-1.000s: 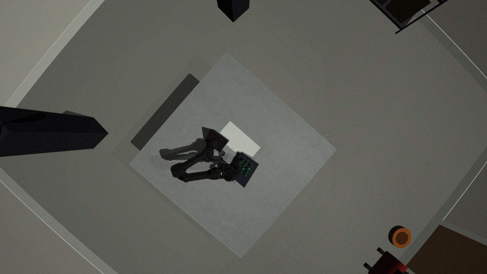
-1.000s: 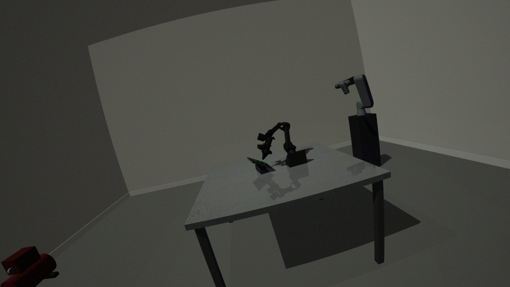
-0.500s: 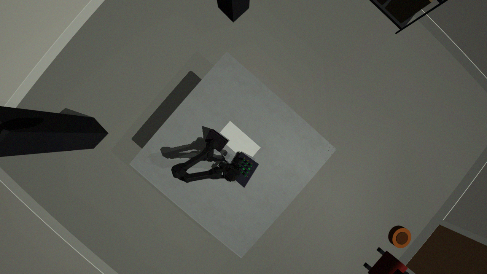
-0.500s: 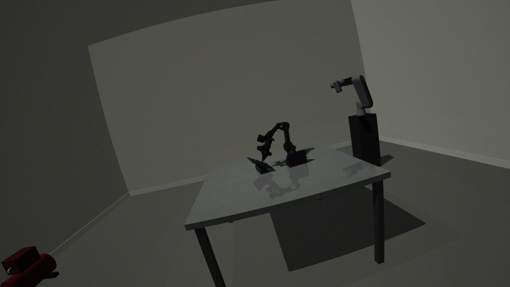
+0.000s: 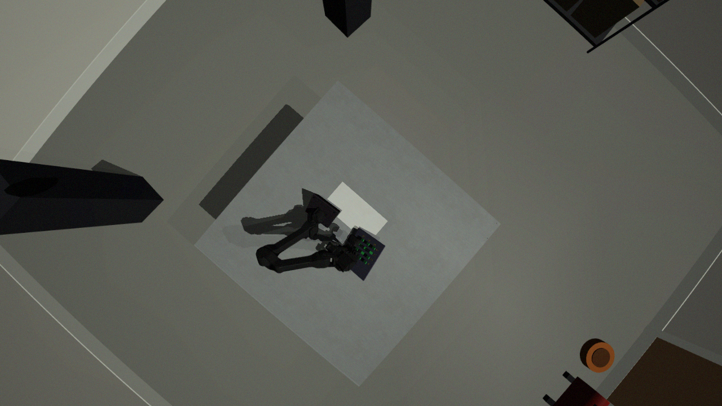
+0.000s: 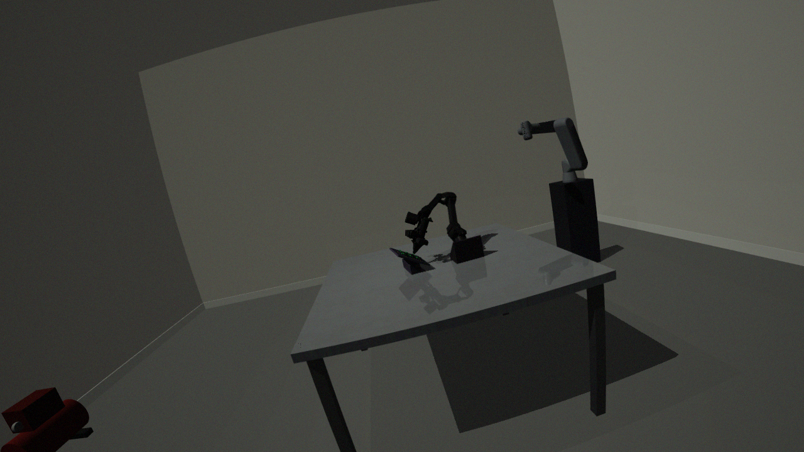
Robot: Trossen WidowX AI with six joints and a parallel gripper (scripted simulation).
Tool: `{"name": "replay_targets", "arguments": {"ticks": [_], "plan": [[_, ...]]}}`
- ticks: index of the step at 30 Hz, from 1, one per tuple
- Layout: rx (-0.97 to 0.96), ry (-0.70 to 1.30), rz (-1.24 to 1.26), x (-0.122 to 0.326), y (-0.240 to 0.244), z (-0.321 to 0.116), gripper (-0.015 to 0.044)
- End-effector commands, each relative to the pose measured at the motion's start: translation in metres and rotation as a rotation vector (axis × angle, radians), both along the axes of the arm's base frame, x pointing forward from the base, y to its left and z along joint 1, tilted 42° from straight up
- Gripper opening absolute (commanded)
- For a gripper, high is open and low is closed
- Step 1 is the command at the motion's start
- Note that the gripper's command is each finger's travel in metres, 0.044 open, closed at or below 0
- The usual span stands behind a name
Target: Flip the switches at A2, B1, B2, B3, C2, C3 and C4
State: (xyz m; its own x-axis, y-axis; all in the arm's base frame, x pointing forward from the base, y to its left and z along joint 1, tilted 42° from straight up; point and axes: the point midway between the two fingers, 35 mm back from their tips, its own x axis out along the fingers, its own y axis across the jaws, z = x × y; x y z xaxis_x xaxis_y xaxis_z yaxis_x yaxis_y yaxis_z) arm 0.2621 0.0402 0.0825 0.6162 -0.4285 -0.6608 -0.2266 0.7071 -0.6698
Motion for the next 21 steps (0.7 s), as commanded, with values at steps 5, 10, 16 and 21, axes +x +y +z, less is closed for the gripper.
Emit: {"name": "replay_targets", "arguments": {"ticks": [5,10,16,21], "plan": [[0.001,0.006,0.006,0.0005,0.0001,-0.0016,0.0000],[0.001,0.006,0.006,0.0009,-0.0002,-0.0020,0.0000],[0.001,0.006,0.006,0.0014,-0.0005,-0.0025,0.0000],[0.001,0.006,0.006,0.0019,-0.0008,-0.0029,0.0000]]}}
